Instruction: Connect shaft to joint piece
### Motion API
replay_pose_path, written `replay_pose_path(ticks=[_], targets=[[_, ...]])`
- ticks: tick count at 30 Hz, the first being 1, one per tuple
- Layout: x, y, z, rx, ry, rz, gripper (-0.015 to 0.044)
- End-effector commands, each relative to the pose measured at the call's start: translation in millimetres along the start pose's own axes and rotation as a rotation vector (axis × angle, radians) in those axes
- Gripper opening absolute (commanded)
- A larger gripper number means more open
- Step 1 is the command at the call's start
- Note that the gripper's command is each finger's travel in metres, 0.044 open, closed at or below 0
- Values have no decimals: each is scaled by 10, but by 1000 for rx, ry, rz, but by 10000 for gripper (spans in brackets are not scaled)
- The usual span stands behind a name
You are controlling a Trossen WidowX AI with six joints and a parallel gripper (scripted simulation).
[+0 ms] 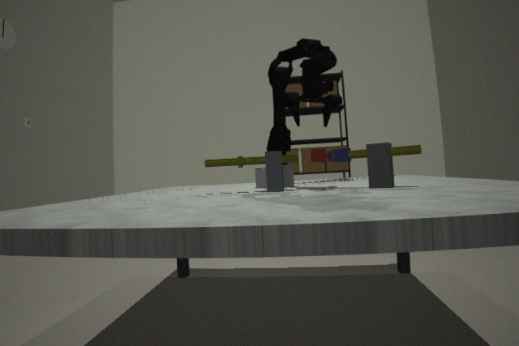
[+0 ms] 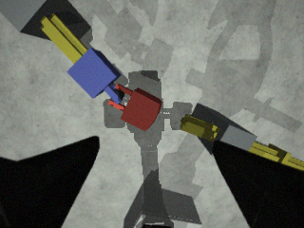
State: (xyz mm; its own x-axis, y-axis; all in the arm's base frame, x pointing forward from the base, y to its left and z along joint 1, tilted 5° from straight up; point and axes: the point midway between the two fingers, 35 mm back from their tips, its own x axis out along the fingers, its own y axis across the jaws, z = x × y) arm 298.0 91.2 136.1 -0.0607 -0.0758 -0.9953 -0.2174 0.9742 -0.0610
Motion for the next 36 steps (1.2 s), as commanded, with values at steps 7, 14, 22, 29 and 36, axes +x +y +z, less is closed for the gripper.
replay_pose_path(ticks=[7, 14, 22, 29, 36], targets=[[-331, -43, -73, 327, -22, 47, 440], [-342, -63, -84, 349, -23, 50, 440], [49, -627, -332, 351, -22, 40, 440], [62, -625, -330, 450, -19, 35, 440], [87, -622, -328, 649, -14, 24, 440]])
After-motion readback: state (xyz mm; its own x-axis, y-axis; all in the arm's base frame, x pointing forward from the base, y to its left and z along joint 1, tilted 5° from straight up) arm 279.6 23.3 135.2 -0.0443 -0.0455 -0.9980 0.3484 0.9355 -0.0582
